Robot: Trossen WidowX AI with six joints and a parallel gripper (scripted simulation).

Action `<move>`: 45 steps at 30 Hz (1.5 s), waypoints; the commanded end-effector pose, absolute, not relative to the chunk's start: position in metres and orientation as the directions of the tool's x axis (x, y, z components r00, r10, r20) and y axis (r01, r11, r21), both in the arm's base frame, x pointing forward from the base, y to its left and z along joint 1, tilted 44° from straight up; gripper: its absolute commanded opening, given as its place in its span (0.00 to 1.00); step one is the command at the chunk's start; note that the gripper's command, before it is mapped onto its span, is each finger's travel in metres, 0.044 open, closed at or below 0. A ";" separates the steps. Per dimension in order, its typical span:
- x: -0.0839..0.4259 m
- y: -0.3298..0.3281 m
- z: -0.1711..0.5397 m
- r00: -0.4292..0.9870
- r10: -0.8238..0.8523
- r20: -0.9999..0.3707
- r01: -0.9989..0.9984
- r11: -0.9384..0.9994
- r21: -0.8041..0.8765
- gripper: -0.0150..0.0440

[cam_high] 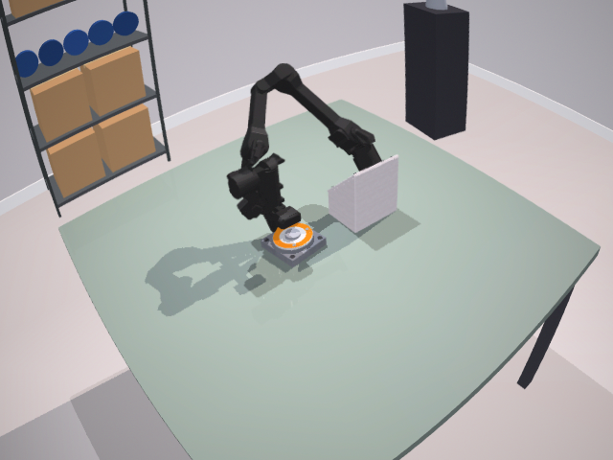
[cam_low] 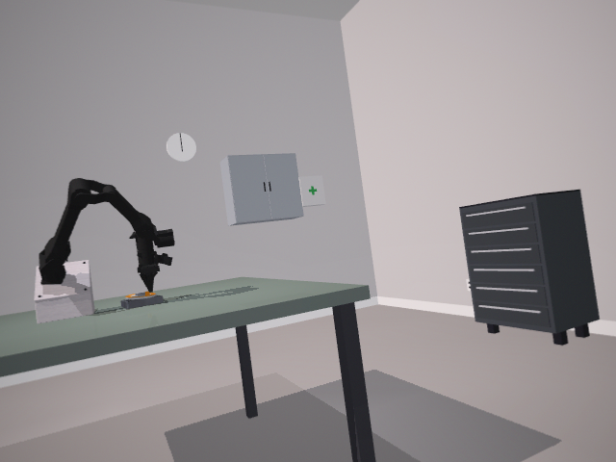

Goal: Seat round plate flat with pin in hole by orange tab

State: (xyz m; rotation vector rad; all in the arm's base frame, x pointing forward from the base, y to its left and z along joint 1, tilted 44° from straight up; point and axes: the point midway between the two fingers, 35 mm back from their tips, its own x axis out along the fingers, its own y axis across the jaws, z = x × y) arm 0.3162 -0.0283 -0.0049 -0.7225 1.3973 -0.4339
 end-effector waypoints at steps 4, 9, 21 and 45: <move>0.309 -0.036 -0.002 0.139 -0.677 -0.723 -0.139 0.709 -0.691 0.25; 0.306 -0.037 -0.001 0.139 -0.677 -0.723 -0.139 0.709 -0.691 0.25; 0.301 -0.038 -0.002 0.139 -0.677 -0.723 -0.139 0.709 -0.691 0.25; 0.291 -0.042 0.000 0.139 -0.677 -0.722 -0.140 0.709 -0.691 0.25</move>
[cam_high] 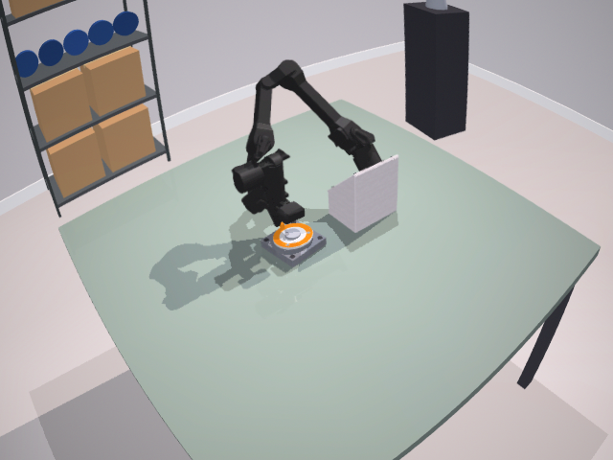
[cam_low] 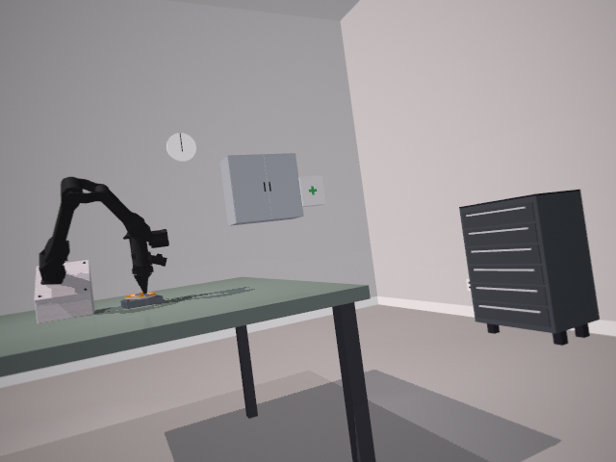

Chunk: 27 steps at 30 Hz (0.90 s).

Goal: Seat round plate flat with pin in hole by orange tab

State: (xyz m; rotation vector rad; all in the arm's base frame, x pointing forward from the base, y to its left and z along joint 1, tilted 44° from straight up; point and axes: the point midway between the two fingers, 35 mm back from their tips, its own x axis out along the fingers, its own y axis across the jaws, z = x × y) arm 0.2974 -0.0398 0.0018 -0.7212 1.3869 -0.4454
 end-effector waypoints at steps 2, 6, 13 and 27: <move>0.290 -0.043 0.000 0.139 -0.677 -0.722 -0.140 0.709 -0.691 0.25; 0.288 -0.043 0.000 0.138 -0.677 -0.722 -0.140 0.709 -0.691 0.25; 0.285 -0.044 0.000 0.138 -0.677 -0.722 -0.140 0.709 -0.691 0.25; 0.279 -0.044 0.000 0.138 -0.677 -0.722 -0.140 0.709 -0.691 0.25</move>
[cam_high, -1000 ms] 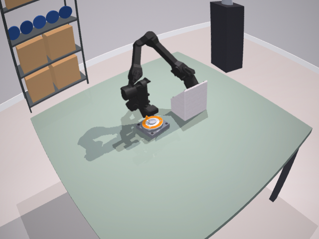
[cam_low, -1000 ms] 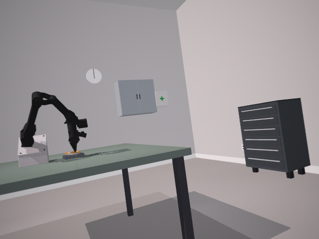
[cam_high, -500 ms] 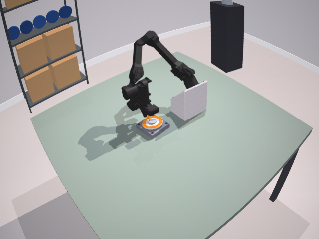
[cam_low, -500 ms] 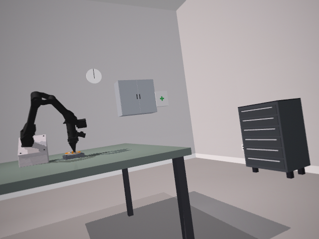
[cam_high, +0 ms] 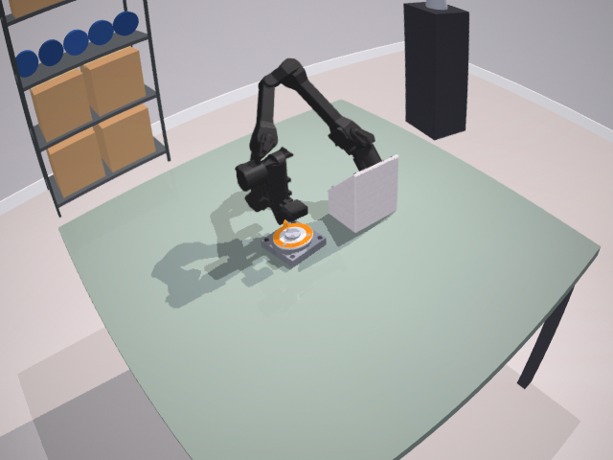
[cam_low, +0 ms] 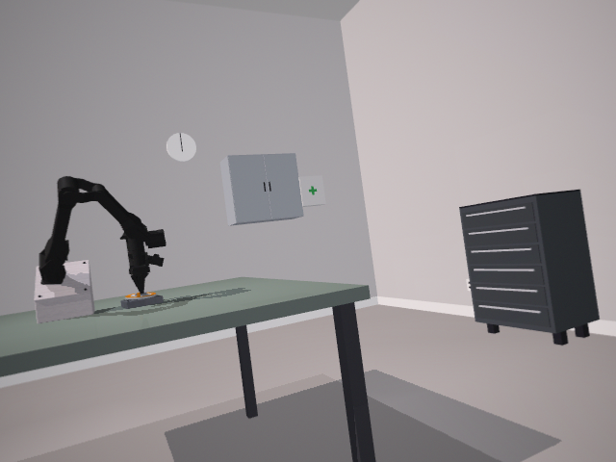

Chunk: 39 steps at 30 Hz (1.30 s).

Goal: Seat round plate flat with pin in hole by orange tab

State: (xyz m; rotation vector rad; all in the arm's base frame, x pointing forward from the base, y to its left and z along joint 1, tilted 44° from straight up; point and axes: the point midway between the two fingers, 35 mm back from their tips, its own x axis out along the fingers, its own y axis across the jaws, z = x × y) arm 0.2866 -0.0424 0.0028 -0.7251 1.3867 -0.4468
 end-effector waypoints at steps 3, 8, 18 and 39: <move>0.278 -0.044 0.000 0.138 -0.677 -0.722 -0.140 0.709 -0.691 0.25; 0.275 -0.044 -0.001 0.138 -0.677 -0.723 -0.140 0.709 -0.691 0.25; 0.269 -0.044 -0.001 0.138 -0.677 -0.723 -0.141 0.709 -0.691 0.25; 0.255 -0.042 -0.005 0.137 -0.677 -0.723 -0.141 0.709 -0.691 0.25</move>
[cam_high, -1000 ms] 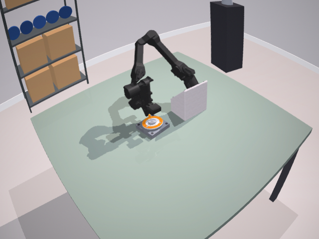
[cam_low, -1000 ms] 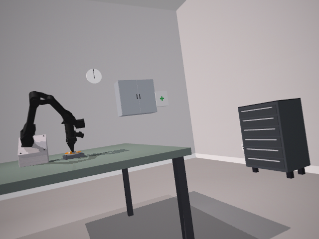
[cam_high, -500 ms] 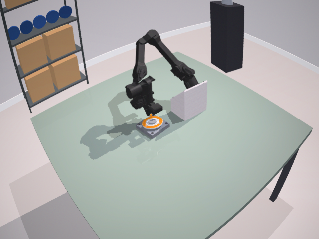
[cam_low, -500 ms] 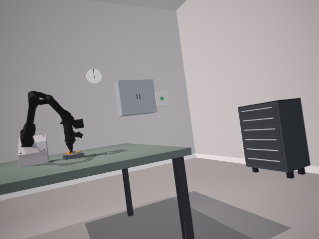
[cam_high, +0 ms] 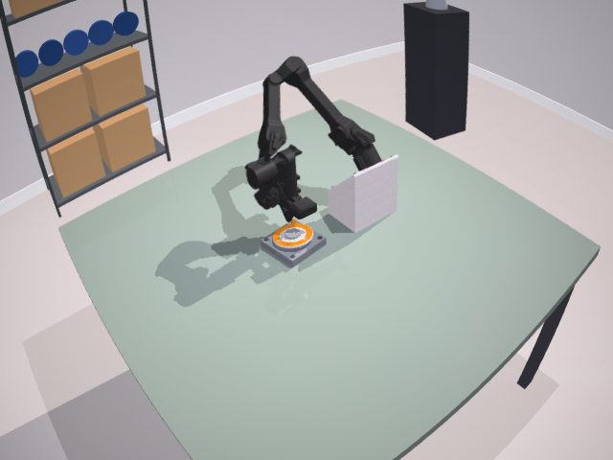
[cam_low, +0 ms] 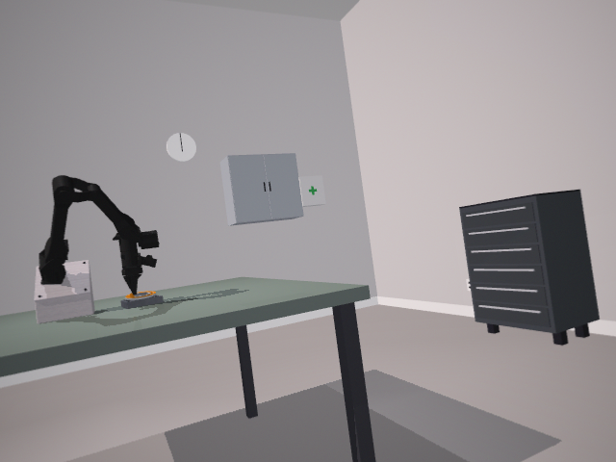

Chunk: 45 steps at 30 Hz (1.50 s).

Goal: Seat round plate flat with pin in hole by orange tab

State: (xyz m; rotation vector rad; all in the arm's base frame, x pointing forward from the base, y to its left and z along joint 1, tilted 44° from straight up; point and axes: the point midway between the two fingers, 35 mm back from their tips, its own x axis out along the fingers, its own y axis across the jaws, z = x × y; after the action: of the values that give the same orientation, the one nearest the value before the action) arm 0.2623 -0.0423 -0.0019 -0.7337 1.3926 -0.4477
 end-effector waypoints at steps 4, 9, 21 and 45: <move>0.252 -0.041 -0.007 0.137 -0.677 -0.723 -0.141 0.709 -0.691 0.25; 0.248 -0.040 -0.009 0.137 -0.677 -0.723 -0.142 0.709 -0.691 0.25; 0.239 -0.035 -0.015 0.136 -0.677 -0.723 -0.142 0.709 -0.691 0.25; 0.232 -0.014 -0.009 0.136 -0.674 -0.726 -0.143 0.712 -0.688 0.25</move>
State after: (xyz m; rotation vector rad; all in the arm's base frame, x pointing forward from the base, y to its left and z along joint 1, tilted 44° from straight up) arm 0.2296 -0.0236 -0.0169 -0.7417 1.4207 -0.4437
